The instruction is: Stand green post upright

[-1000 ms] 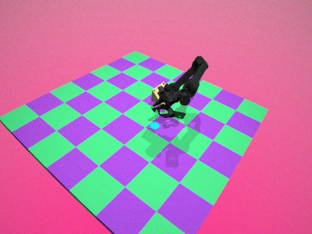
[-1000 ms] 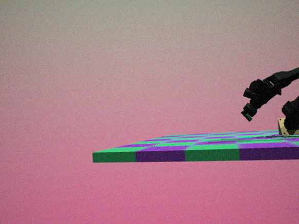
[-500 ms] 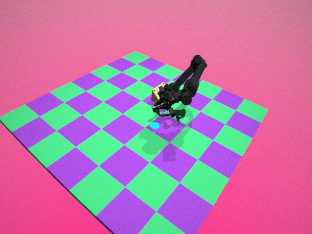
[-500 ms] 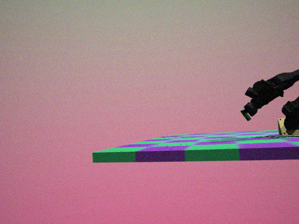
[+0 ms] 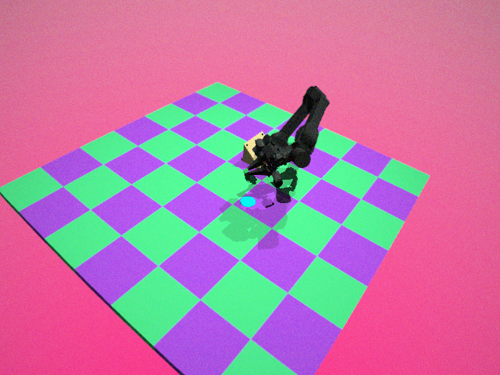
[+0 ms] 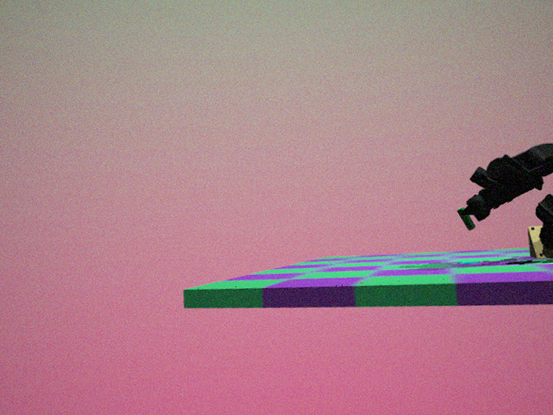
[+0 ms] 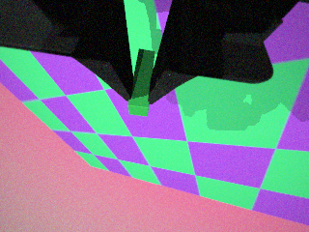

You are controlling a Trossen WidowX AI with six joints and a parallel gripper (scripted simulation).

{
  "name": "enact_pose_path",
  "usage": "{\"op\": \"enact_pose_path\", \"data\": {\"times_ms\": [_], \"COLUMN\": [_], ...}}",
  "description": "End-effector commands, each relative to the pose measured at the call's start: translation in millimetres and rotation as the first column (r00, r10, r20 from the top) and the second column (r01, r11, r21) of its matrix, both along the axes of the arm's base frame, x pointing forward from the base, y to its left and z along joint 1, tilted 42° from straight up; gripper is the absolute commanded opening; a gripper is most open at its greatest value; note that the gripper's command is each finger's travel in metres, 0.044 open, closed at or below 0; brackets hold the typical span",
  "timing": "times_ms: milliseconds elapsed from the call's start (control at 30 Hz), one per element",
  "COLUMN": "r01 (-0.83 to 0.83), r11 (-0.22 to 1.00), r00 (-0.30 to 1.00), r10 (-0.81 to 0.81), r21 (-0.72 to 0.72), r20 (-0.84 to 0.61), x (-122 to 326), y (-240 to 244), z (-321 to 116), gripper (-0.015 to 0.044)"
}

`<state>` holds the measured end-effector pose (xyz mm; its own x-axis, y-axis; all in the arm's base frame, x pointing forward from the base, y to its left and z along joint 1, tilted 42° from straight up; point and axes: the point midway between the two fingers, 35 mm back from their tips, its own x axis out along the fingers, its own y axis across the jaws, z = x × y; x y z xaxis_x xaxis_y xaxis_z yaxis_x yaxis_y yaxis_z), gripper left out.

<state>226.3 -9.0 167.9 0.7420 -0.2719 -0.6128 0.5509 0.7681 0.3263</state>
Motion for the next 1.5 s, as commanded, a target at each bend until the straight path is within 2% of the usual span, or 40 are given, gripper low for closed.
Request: {"op": "enact_pose_path", "data": {"times_ms": [0,1467], "r01": [0.019,0.127], "r11": [1.0,0.985], "r00": [0.999,0.932], "r10": [-0.02,-0.159], "r21": [0.005,0.117], "r20": [0.035,0.327], "x": [-1.1,-8.3], "y": [-0.9,-0.9], "z": [1.1,14.1], "gripper": [0.0023,0.0023]}}
